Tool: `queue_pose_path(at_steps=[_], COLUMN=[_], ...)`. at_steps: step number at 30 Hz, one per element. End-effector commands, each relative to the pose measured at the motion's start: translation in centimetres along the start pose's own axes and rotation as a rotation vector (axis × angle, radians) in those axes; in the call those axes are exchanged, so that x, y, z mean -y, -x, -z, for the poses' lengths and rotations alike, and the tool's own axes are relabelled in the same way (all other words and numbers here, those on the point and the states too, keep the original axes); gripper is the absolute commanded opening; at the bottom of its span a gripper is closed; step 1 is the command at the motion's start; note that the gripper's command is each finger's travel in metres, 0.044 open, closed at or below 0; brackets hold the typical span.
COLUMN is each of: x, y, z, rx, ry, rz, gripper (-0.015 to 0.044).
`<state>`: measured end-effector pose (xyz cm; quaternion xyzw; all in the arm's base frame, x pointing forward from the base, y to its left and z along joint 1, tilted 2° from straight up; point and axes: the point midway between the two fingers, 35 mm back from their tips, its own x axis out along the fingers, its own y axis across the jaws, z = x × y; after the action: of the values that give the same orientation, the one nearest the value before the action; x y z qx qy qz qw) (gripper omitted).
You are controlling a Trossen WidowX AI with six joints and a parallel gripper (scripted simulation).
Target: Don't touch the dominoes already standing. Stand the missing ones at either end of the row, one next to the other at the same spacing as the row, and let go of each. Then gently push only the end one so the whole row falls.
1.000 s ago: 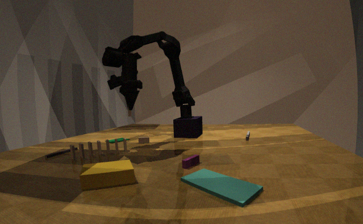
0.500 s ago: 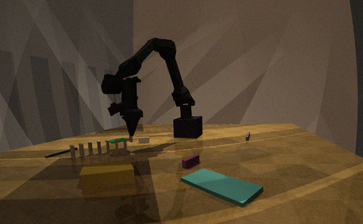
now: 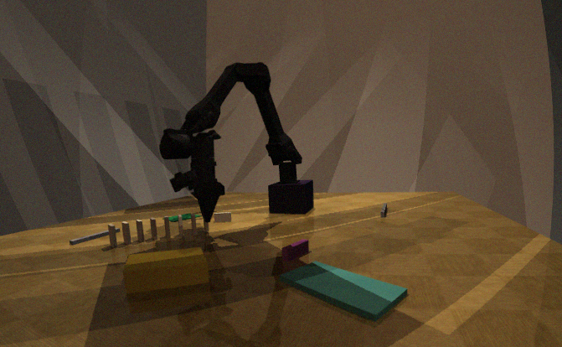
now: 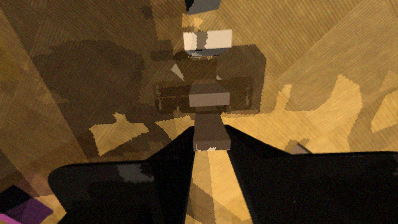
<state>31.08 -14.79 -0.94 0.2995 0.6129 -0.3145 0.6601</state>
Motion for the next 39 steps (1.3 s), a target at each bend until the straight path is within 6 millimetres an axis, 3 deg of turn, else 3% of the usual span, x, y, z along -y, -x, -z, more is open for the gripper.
queue_pose_path(at_steps=[1,13,17,23,25,33,39], x=[0.0,0.0,-0.1,-0.2,0.0,0.2,5.8], y=[0.0,0.0,0.9,10.8,13.0,13.1,9.4], z=[0.0,0.0,-0.2,-0.4,-0.1,0.0,1.3], rx=[0.000,0.000,0.001,0.001,0.000,0.000,-0.001], ry=[0.006,0.006,0.005,0.001,0.000,-0.004,-0.145], rz=[-0.002,-0.002,-0.002,-0.001,-0.001,-0.001,0.004], gripper=[0.0133,0.0440,0.0440,0.0440,0.0440,0.0440,0.0440])
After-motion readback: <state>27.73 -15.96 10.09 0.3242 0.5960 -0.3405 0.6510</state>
